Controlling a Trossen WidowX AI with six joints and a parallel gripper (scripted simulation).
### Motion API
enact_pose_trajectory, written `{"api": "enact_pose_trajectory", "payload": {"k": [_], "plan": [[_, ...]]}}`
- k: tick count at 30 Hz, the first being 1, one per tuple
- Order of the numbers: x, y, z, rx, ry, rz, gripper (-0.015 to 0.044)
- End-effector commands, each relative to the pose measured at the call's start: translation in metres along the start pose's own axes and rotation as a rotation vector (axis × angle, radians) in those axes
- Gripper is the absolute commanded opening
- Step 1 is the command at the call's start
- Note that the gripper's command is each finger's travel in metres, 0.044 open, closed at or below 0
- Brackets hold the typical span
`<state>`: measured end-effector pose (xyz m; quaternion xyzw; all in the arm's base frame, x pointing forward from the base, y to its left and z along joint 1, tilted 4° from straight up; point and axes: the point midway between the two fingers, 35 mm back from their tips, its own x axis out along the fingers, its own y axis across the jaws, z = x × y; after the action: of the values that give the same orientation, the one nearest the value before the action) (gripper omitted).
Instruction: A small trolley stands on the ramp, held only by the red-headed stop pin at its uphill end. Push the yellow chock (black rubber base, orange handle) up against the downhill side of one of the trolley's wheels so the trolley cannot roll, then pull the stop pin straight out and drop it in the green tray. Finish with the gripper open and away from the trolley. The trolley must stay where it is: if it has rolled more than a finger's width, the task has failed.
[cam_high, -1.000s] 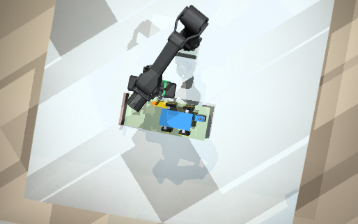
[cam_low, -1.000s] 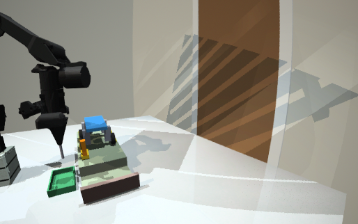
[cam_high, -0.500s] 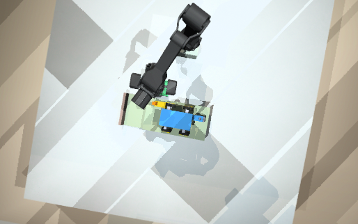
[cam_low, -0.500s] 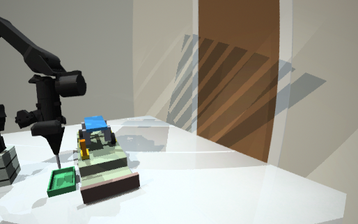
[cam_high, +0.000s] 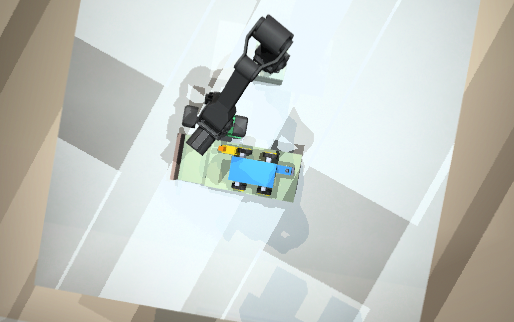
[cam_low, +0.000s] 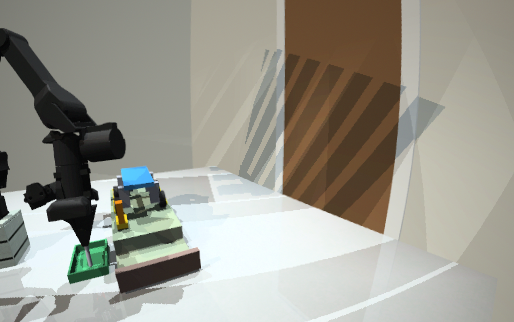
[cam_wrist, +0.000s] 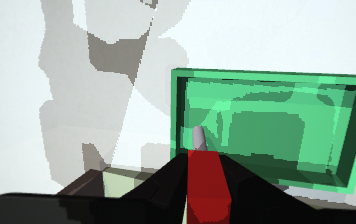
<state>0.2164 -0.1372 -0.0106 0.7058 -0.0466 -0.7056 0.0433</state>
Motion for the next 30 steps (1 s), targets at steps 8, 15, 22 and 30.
{"api": "enact_pose_trajectory", "payload": {"k": [8,15,22,30], "plan": [[0.008,-0.002,0.003,-0.005,-0.012,-0.002,0.0157],[0.007,-0.007,0.002,-0.005,-0.012,-0.002,0.0190],[0.008,-0.011,0.002,-0.005,-0.012,-0.002,0.0190],[0.009,-0.016,0.001,-0.005,-0.012,-0.003,0.0190]]}}
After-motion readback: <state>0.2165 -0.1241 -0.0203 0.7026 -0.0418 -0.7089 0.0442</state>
